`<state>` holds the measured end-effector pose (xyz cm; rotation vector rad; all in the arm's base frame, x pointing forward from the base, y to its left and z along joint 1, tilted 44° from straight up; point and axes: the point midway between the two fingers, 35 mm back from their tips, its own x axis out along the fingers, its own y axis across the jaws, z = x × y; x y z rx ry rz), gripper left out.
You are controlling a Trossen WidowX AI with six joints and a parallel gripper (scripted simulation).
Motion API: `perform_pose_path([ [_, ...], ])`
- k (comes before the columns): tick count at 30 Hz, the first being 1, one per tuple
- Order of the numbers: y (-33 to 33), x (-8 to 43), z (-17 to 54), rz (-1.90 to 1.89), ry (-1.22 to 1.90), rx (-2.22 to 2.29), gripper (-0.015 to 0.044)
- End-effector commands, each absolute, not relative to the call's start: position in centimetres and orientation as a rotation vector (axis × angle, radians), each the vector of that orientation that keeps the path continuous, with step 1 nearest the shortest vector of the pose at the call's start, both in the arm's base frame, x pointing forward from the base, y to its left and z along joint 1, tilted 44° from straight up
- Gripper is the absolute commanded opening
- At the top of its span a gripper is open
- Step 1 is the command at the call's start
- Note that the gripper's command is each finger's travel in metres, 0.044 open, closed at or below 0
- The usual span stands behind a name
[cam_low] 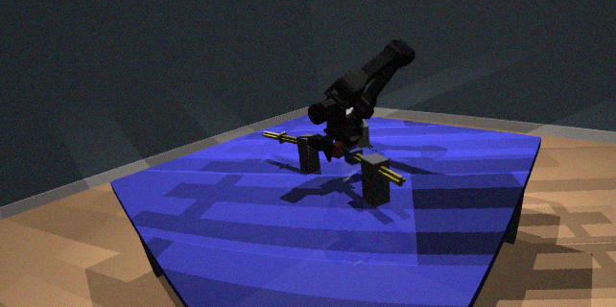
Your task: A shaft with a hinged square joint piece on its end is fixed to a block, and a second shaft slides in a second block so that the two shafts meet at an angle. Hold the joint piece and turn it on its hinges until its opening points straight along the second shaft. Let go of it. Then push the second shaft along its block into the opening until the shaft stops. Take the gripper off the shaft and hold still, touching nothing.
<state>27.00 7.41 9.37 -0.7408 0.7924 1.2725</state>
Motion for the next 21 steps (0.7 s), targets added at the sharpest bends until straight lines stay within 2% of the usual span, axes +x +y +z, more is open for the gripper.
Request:
perform_pose_path([
  [1,7.39,27.08,9.39,1.276,0.784,-0.757,0.0000],
  [21,7.39,27.08,9.39,1.276,0.784,-0.757,0.0000],
])
